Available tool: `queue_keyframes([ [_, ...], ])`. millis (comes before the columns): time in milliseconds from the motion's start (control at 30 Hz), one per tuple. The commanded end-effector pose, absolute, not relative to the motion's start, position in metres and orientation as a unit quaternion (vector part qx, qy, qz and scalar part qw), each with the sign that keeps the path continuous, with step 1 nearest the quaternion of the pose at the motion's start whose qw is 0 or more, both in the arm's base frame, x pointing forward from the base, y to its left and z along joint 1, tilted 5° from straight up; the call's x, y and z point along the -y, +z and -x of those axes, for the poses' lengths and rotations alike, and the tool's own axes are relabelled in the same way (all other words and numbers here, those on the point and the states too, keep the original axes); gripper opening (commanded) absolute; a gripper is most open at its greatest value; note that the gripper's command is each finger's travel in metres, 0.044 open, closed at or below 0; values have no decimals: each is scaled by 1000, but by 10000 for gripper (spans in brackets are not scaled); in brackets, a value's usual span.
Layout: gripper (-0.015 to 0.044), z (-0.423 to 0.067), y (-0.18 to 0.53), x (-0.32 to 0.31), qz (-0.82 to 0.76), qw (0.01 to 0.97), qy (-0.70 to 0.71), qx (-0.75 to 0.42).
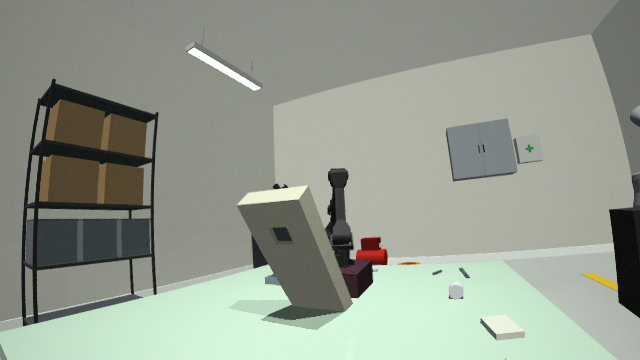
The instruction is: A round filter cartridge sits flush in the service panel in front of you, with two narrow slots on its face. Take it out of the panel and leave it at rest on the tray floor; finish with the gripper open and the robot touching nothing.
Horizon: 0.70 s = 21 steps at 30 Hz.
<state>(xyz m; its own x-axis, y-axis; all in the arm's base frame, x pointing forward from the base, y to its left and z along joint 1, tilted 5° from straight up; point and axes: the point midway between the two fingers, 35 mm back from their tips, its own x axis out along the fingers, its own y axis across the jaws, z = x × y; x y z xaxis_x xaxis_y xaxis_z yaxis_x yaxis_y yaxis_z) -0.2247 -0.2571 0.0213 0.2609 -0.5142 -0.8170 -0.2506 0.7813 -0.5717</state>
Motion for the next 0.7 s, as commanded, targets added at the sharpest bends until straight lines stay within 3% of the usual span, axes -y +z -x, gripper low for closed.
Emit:
queue_keyframes([
  [0,374,223,22,259,315,729,-92,-600],
  [333,113,98,69,326,156,801,-168,-553],
  [667,113,-10,104,336,30,833,-226,-504],
])
